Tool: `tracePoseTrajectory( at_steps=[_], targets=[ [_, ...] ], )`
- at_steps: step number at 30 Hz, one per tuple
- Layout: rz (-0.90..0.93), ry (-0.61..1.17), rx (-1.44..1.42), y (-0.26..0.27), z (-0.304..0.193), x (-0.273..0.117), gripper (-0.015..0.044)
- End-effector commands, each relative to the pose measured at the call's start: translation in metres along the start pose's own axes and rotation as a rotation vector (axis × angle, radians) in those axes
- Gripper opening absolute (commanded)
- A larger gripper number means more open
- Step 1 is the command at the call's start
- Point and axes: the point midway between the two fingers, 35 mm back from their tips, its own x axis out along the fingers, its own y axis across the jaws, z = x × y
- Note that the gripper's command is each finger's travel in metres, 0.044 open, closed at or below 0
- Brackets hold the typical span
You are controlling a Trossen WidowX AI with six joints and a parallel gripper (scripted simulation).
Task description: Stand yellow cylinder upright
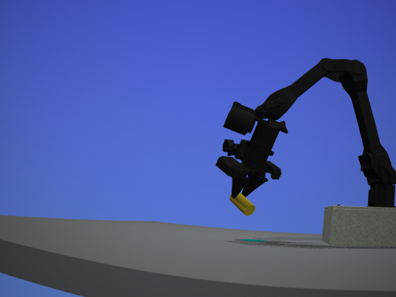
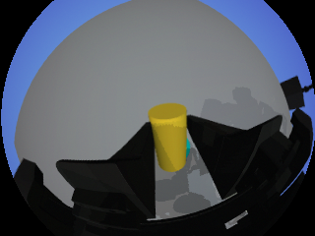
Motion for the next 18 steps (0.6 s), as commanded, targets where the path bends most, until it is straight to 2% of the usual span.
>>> tracePoseTrajectory(
  at_steps=[1,18],
  targets=[
    [-0.006,-0.03,-0.012,0.0008,-0.0016,0.0018,0.0105],
    [-0.014,-0.153,-0.027,0.0059,-0.0023,0.004,0.0105]
  ],
)
